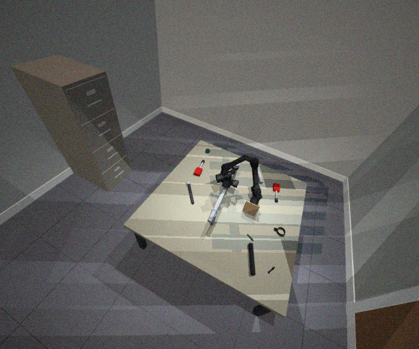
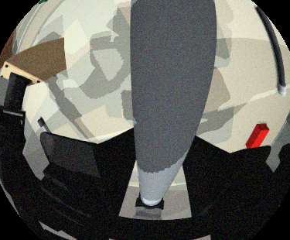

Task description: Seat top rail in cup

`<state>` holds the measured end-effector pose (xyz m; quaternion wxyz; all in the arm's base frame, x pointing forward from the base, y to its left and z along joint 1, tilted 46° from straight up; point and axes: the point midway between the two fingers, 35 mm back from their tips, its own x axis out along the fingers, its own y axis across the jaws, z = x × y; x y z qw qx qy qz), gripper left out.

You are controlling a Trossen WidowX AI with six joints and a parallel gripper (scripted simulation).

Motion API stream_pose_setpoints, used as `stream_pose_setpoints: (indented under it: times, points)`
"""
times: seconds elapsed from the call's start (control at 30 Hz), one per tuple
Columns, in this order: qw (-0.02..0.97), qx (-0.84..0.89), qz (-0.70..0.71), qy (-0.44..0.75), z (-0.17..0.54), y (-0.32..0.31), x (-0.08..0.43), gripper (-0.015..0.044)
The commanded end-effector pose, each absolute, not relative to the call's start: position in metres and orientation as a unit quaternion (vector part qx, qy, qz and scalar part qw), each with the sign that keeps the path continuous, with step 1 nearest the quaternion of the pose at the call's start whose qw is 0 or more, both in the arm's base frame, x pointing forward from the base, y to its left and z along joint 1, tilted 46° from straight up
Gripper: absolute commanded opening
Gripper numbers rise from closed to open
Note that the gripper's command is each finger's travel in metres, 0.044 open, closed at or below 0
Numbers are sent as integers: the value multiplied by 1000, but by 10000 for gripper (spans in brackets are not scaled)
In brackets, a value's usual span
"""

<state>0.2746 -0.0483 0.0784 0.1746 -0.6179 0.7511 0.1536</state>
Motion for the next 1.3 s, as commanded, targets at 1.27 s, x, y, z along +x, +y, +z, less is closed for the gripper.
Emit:
stream_pose_setpoints:
  times: [1.27]
  points:
    - [174, -617, 154, 752, 90, -54, 277, 0]
